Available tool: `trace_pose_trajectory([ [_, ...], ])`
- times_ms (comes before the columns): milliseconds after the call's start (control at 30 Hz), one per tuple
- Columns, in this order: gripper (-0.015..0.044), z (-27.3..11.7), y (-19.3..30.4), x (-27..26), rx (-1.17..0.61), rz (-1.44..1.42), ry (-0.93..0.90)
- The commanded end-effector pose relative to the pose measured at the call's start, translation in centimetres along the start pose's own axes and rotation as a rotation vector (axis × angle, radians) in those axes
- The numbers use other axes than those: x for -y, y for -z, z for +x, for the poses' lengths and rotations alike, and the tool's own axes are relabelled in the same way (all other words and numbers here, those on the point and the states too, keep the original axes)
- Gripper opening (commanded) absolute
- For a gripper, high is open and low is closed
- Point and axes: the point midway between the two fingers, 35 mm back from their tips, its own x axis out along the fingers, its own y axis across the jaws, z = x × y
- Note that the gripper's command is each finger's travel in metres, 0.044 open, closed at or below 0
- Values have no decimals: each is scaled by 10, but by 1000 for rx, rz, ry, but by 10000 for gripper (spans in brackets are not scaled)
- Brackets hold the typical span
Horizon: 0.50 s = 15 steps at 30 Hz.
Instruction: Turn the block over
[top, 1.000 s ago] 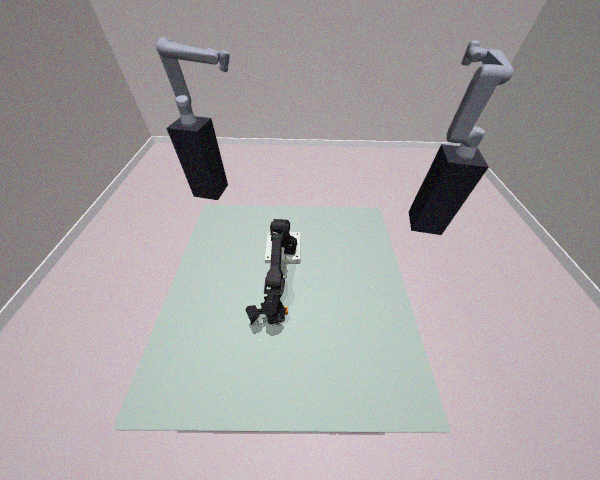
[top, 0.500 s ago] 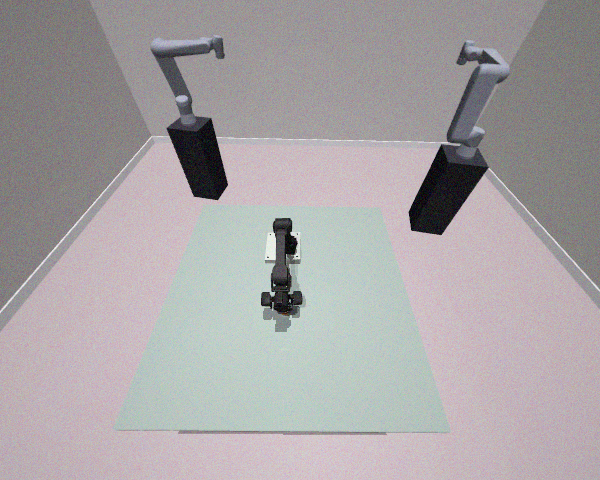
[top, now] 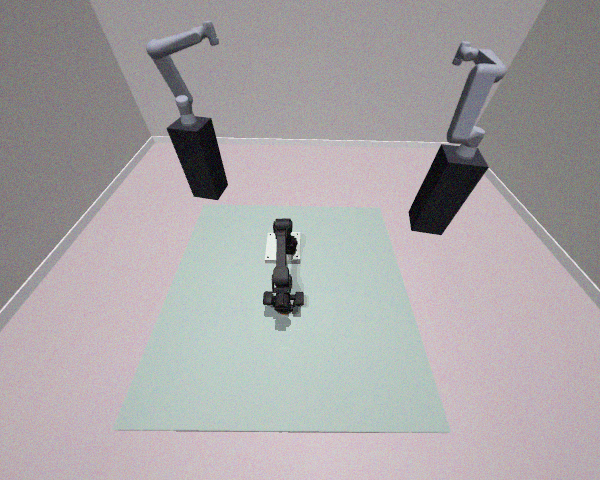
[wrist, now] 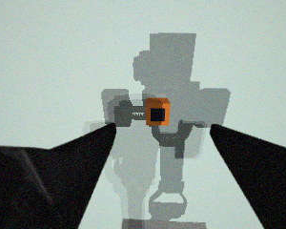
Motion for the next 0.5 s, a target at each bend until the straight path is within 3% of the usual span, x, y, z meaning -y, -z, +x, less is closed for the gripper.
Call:
trace_pose_trajectory([
  [0,440,10,3,-1,-13,7,-6],
  [467,440,29,3,-1,-13,7,-6],
])
